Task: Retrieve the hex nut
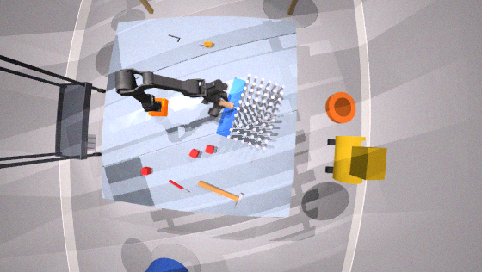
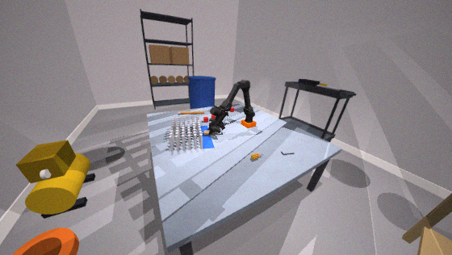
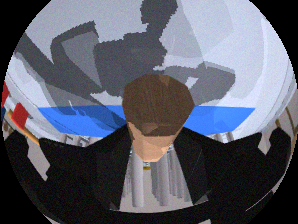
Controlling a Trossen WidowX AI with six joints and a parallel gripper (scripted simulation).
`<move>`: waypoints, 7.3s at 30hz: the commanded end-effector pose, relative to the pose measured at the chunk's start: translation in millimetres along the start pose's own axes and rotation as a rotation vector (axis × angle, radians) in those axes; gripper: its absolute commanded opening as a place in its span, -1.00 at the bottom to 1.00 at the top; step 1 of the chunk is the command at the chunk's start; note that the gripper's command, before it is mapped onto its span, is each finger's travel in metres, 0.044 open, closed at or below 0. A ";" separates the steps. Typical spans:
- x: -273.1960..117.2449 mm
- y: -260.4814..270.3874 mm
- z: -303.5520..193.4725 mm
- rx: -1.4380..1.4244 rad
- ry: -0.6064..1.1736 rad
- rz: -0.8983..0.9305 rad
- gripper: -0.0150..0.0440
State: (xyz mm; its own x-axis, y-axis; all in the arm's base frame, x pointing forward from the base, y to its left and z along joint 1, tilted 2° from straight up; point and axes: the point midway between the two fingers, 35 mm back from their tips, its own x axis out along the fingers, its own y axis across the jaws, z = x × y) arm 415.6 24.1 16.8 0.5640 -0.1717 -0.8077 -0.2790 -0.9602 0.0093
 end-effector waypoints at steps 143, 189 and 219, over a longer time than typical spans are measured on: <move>-46.8 0.0 81.6 -0.002 -0.011 0.001 -0.49; -67.2 -0.1 112.5 -0.002 -0.015 0.000 -0.49; -80.3 -0.1 131.8 -0.002 -0.017 0.000 -0.49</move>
State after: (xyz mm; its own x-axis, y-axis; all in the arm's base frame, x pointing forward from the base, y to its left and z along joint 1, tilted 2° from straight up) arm 270.4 67.6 3.5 0.5488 -0.1654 -0.8194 -0.2731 -0.9619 0.0113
